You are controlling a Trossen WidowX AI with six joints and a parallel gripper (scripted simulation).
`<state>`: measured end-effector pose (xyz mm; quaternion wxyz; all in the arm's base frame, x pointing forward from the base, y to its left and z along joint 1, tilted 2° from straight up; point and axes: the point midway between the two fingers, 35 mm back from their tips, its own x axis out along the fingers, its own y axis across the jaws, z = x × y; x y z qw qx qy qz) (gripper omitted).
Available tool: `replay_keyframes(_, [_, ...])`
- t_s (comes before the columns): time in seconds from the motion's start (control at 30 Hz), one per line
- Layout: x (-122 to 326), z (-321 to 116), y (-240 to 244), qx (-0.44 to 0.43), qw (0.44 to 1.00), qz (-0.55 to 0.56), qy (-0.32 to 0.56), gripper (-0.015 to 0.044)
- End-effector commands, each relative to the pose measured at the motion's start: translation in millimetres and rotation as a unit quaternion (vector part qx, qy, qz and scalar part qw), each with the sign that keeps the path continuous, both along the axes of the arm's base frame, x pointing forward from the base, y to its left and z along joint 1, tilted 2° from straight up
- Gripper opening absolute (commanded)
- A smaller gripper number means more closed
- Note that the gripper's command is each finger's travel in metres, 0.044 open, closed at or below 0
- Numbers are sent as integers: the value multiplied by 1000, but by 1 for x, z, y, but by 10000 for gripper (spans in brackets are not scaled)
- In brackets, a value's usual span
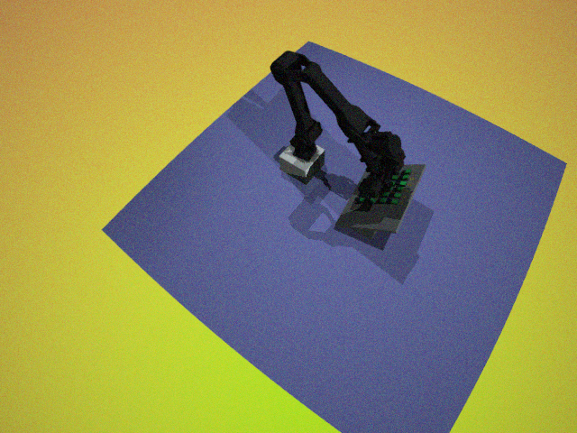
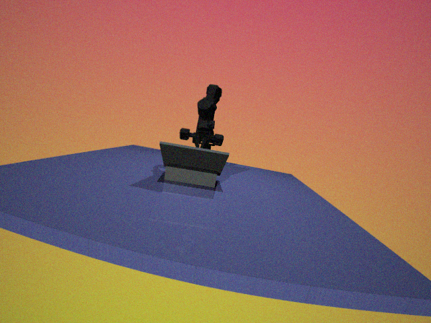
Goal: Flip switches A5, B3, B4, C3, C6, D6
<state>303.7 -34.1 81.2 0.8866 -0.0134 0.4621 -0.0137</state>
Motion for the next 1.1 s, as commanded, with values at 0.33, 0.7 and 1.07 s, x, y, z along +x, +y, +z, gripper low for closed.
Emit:
replay_keyframes(0.33, [0, -3, 0, 0, 1000, 1, 2, 0])
replay_keyframes(0.7, [-28, 37, 2, 0, 1000, 1, -7, 0])
replay_keyframes(1.07, [-63, 32, 16, 1, 1000, 2, -8, 0])
